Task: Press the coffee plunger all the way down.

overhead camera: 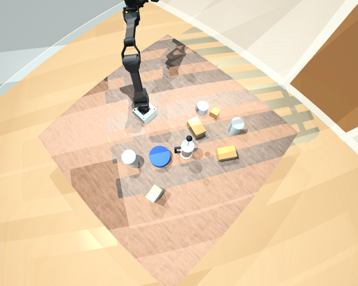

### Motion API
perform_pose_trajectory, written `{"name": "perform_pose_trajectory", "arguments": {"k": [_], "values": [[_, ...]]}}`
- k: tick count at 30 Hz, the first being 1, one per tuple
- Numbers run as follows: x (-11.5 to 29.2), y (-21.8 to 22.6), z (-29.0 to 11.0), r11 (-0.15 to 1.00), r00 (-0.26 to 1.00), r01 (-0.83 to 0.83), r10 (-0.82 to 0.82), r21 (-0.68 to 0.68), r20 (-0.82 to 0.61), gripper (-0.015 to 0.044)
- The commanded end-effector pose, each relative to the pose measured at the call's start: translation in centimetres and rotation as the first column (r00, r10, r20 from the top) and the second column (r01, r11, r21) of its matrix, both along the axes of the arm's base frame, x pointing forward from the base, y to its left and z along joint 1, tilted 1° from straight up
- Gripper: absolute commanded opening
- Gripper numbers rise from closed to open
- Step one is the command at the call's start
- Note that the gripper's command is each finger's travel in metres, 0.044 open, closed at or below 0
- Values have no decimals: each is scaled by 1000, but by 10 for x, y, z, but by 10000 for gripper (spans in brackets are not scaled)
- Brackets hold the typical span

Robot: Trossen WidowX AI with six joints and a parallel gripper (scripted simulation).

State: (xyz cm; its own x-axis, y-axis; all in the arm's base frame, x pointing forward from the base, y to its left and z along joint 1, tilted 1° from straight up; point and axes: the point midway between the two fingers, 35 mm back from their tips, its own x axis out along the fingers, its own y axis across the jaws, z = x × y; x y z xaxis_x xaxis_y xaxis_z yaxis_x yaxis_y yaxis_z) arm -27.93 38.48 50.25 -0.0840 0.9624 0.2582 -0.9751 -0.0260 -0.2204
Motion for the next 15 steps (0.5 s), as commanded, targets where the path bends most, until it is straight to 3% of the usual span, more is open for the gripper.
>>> {"name": "perform_pose_trajectory", "arguments": {"k": [1, 5, 15], "values": [[1, 1, 0, 1000, 1000, 2, -2, 0, 1, 426], [22, 11, -1, 999, 999, 40, -40, -9, 9, 440], [123, 41, -6, 975, 976, 218, -216, -37, 37, 440]]}}
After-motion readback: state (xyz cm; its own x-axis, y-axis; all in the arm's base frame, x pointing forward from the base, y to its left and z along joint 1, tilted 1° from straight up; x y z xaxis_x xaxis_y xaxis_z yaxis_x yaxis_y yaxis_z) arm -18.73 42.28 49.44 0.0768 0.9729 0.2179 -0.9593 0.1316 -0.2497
